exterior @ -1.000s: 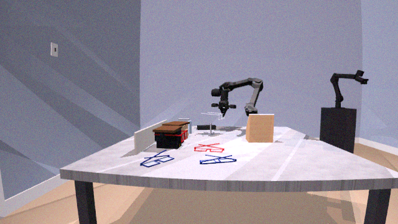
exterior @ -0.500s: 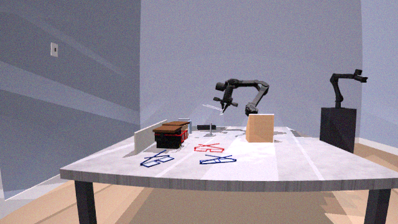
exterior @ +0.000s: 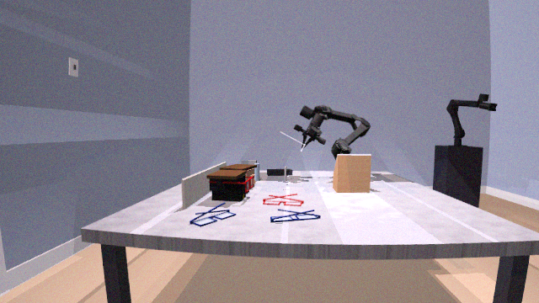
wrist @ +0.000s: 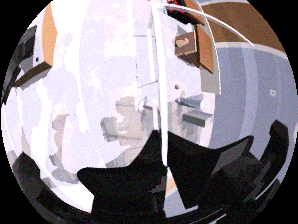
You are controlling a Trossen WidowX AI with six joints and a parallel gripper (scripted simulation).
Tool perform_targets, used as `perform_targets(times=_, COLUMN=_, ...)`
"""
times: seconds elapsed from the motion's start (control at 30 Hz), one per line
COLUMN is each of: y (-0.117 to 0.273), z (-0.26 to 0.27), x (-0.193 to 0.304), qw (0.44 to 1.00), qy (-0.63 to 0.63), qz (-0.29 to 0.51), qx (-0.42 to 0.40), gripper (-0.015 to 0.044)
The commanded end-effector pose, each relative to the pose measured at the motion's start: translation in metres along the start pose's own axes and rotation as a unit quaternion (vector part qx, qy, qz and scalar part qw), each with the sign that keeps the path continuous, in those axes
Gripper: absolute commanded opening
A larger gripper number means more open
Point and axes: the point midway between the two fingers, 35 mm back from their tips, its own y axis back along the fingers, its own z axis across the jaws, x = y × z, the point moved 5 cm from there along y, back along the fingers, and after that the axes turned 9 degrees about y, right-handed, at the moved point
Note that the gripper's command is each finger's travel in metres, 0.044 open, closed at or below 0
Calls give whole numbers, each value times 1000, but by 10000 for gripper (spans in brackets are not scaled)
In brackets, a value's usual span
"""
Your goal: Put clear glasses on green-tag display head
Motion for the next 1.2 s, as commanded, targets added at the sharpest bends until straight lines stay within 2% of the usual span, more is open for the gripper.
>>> perform_targets(times=0.0, y=4, z=3, x=-9, qw=999, qy=19, qz=-2, qx=28, gripper=0)
perform_targets(times=0.57, y=17, z=17, x=-43, qw=985, qy=88, qz=-23, qx=147, gripper=0)
perform_targets(times=1.17, y=17, z=14, x=-38, qw=988, qy=79, qz=-22, qx=131, gripper=0)
